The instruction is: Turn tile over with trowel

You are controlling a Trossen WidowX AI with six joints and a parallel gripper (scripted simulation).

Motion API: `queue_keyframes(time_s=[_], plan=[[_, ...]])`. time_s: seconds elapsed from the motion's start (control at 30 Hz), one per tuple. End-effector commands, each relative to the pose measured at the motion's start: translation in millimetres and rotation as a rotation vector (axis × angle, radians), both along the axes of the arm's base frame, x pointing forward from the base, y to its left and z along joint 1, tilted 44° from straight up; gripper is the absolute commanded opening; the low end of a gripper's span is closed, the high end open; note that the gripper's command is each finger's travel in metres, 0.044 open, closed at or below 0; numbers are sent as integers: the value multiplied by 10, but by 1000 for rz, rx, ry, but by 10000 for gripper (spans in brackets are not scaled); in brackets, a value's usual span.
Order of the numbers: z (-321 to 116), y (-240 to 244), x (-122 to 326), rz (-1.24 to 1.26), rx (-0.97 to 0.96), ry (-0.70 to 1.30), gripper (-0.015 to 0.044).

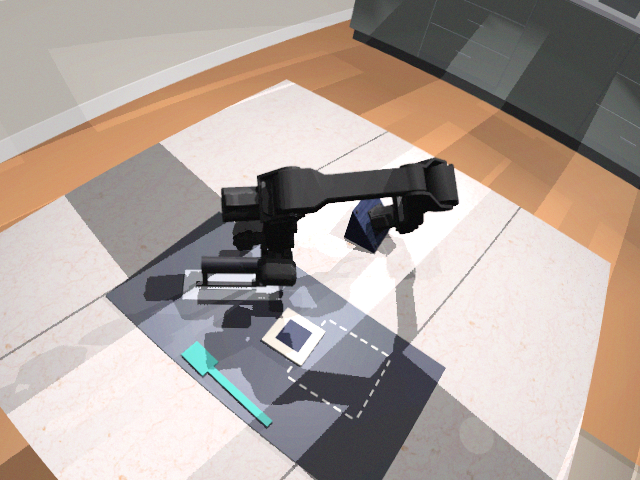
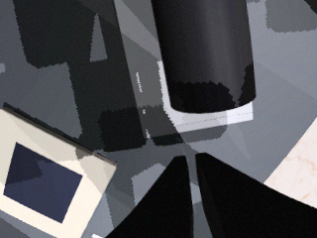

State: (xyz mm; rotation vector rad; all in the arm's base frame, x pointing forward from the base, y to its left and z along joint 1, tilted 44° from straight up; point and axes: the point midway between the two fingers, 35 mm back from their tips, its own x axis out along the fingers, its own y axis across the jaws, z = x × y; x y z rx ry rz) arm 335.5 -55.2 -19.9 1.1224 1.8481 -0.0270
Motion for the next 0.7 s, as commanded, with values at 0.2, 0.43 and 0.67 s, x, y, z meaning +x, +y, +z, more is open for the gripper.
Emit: queue_keyframes(time_s=[0.2,0.43,0.67], plan=[[0,0,0,0,0,0,0],[0,0,0,0,0,0,79],[0,0,0,0,0,0,100]])
